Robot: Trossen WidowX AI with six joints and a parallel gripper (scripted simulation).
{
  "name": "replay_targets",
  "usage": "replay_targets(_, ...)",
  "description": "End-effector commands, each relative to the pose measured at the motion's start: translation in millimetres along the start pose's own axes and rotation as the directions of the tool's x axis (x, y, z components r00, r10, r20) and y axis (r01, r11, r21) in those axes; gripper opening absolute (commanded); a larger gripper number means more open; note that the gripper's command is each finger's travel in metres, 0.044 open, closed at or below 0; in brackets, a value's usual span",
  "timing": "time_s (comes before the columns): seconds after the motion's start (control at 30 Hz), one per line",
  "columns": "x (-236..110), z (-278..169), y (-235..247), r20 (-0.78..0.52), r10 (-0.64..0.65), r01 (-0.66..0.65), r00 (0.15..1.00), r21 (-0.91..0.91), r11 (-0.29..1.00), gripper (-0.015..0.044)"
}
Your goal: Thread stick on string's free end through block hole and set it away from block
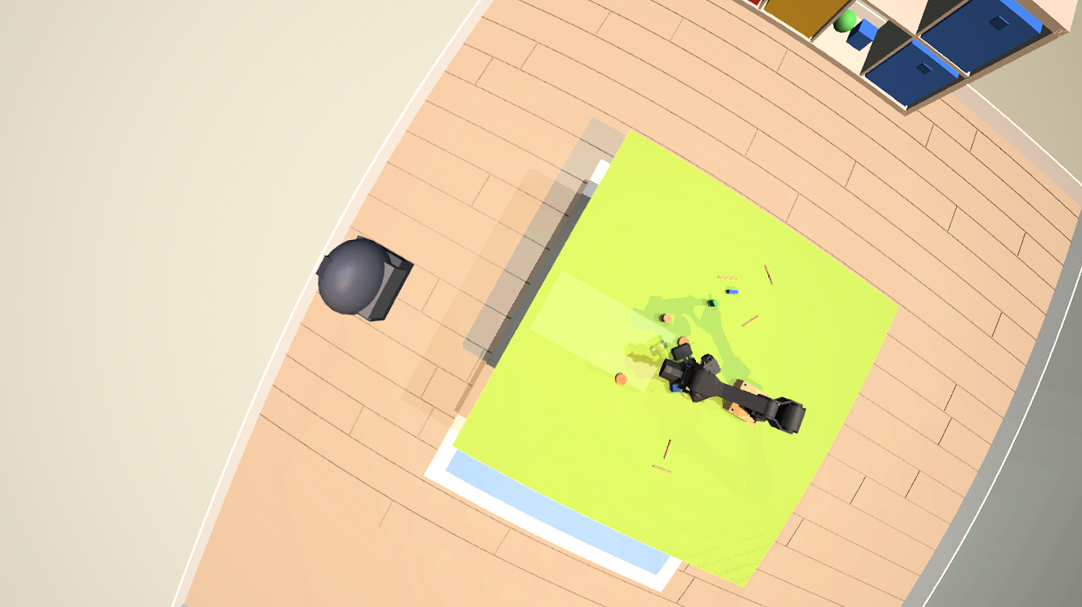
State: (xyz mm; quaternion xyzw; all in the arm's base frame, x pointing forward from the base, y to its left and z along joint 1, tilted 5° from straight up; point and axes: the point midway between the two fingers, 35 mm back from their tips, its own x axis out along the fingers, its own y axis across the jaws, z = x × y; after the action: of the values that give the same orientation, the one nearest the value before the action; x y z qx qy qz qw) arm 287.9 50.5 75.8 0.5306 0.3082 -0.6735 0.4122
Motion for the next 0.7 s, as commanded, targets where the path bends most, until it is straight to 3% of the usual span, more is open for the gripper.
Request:
replay_targets(0.0,2,2,5,0.015,-0.008,0.007,1.000,0.086,0.996,0.0000)
replay_targets(0.33,4,10,15,0.030,-0.022,0.011,0.999,0.323,0.946,0.0000)
replay_targets(0.67,2,10,15,0.021,-0.018,0.011,1.000,0.322,0.947,0.0000)
